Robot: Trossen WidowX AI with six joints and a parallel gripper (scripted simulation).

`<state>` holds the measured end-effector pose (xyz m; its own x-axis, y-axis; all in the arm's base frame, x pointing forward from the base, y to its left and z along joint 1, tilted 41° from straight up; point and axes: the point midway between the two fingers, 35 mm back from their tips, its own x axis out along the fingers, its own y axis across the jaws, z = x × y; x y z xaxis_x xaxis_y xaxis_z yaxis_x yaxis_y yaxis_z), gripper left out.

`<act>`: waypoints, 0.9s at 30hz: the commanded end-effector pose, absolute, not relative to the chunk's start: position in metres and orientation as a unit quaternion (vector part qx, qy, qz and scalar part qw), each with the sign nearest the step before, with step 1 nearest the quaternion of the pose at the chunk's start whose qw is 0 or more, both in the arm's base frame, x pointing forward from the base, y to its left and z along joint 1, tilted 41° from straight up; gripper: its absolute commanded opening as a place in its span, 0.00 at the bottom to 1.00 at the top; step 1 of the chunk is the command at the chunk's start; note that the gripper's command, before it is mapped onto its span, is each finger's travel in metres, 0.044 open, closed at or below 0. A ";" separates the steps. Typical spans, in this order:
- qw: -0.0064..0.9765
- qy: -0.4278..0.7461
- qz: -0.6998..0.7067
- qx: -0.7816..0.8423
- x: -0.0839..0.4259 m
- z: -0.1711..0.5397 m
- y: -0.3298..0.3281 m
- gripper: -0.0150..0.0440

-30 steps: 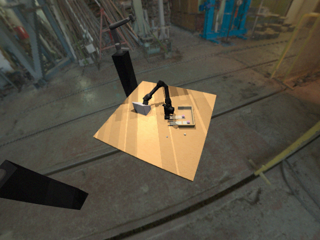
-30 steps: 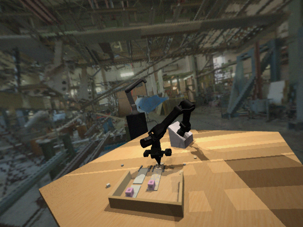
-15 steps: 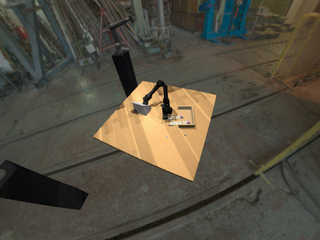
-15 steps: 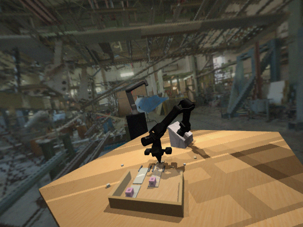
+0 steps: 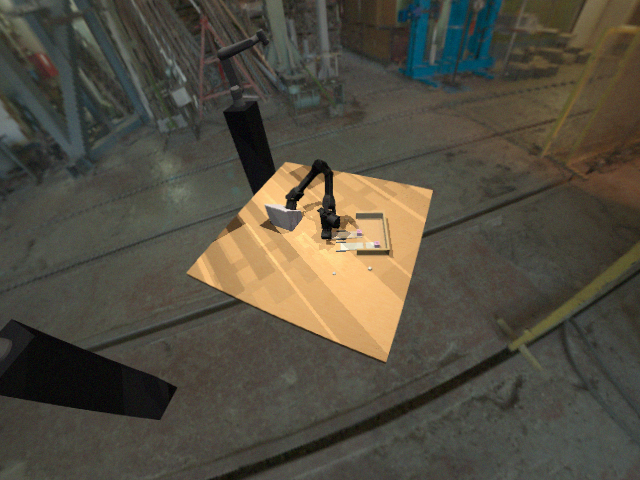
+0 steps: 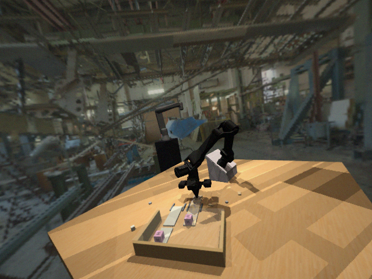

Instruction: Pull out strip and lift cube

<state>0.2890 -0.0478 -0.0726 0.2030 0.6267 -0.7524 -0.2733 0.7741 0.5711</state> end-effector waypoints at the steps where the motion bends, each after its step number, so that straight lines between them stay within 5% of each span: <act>1: 0.752 0.567 0.298 0.160 0.276 -0.078 -0.045 0.25; 27: 0.751 0.568 0.297 0.160 0.238 -0.090 -0.048 0.25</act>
<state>0.2500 -0.0519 -0.0854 0.2036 0.6243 -0.7542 -0.2713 0.7761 0.5692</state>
